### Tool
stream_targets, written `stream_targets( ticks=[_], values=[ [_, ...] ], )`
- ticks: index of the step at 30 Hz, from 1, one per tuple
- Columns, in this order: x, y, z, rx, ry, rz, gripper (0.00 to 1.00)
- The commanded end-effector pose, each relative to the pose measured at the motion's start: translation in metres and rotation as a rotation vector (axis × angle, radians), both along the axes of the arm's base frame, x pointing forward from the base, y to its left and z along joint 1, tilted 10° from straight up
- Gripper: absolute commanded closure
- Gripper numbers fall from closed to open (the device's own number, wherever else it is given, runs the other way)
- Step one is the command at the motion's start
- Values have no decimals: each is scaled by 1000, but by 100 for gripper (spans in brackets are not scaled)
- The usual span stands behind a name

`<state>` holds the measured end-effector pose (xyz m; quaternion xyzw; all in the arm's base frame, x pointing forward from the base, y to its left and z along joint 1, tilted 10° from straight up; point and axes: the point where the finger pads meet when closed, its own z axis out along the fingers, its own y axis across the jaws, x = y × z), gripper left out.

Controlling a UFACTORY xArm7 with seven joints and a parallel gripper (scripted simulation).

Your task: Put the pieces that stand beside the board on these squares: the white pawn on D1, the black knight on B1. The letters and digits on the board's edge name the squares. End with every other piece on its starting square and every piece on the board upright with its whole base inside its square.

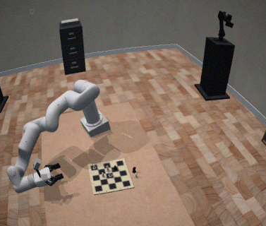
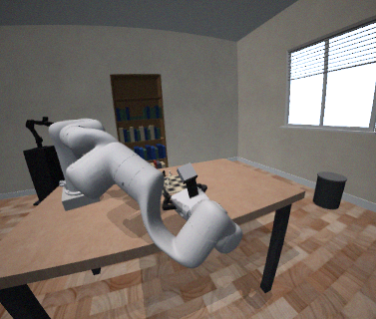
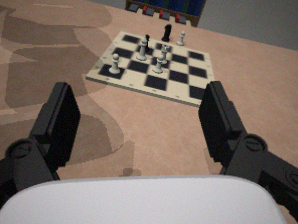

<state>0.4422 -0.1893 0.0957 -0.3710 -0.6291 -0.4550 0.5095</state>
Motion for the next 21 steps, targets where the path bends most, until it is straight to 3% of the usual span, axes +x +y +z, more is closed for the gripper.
stream_targets(
  ticks=[1,11,14,21],
  values=[
    [1,-1,2,-1,-3,3,0],
    [-1,2,10,5,4,24,0],
    [2,1,31,6,6,29,0],
    [0,5,55,6,5,29,0]
  ],
)
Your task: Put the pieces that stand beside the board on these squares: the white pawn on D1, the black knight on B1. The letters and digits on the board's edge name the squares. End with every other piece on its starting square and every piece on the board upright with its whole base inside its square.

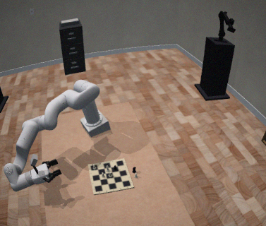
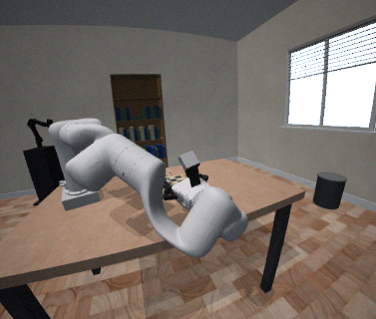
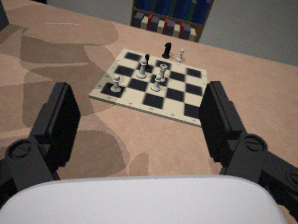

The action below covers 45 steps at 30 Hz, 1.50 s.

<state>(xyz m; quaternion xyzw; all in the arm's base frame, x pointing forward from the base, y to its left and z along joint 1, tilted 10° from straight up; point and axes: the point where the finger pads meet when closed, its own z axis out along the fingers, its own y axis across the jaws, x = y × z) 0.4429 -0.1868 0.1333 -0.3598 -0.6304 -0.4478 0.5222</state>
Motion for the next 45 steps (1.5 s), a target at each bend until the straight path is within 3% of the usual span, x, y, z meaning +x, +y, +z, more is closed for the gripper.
stream_targets(
  ticks=[1,5,18,22,24,28,33,34,36,37,41,42,45],
  values=[
    [-1,3,22,-4,-4,-5,0],
    [-3,7,47,-4,-4,-5,0],
    [3,19,45,-30,5,31,0],
    [22,62,28,-158,2,91,0],
    [22,62,28,-158,2,91,0],
    [36,114,6,-332,-39,186,0],
    [39,133,-3,-402,-68,228,0],
    [41,152,-12,-475,-106,277,0],
    [41,152,-12,-475,-106,277,0],
    [42,171,-21,-550,-154,331,0],
    [42,171,-21,-550,-154,331,0],
    [43,190,-29,-626,-213,389,0],
    [43,208,-36,-699,-283,451,0]
  ],
)
